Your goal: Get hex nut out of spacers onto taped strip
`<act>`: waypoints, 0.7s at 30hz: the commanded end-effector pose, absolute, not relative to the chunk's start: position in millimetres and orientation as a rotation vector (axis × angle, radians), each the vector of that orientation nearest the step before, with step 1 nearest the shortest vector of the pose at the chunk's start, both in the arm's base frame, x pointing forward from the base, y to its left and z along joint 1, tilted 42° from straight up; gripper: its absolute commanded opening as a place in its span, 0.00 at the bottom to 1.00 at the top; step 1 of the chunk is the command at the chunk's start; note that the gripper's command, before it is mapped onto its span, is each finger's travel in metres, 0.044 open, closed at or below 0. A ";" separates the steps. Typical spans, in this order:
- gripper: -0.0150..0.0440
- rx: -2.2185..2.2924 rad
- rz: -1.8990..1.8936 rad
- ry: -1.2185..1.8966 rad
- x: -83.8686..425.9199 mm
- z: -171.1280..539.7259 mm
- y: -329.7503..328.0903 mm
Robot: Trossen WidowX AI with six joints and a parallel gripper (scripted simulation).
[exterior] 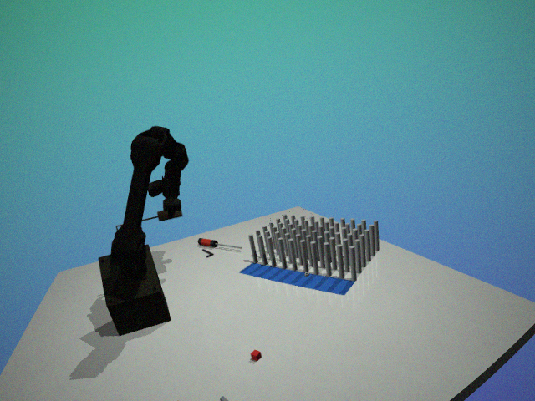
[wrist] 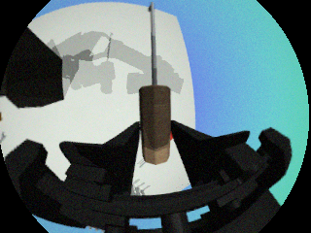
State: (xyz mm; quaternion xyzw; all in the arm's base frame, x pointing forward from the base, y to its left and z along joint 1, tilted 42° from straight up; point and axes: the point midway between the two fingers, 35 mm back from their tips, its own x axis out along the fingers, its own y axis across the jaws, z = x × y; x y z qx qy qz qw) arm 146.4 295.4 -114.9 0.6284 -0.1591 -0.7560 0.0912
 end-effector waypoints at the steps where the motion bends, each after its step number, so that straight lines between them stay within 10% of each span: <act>1: 0.25 1.756 -2.241 -0.376 123.1 -127.4 303.1; 21: 0.25 1.384 -2.165 -0.125 43.8 -174.1 304.6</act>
